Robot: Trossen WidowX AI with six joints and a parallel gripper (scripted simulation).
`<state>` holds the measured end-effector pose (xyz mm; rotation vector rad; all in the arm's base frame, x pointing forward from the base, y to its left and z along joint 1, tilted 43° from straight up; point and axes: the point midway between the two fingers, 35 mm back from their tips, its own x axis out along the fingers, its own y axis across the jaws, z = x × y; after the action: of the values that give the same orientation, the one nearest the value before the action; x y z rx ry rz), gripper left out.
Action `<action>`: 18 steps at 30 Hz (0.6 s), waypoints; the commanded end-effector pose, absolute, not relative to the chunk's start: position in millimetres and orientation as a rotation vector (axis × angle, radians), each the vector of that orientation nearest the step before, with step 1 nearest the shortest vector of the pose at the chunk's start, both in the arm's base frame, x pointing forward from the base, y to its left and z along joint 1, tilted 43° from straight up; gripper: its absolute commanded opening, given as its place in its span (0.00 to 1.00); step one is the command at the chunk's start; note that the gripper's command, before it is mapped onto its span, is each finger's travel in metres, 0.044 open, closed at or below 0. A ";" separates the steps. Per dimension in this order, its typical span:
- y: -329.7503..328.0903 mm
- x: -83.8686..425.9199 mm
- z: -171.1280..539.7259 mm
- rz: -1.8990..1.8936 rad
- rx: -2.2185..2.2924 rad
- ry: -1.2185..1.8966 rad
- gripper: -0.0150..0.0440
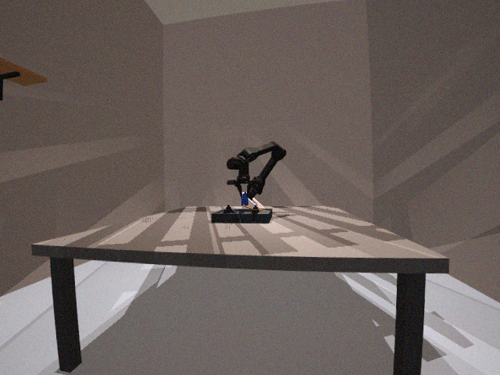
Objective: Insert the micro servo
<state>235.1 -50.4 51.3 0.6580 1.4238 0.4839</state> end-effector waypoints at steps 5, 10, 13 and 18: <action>-56.0 269.7 52.4 0.481 0.663 1.416 0.25; -58.6 289.4 53.2 0.481 0.663 1.415 0.25; -60.0 301.1 53.7 0.481 0.662 1.414 0.25; -62.4 319.9 54.6 0.482 0.662 1.413 0.25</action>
<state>305.9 -59.9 54.0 0.6504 1.4157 0.4835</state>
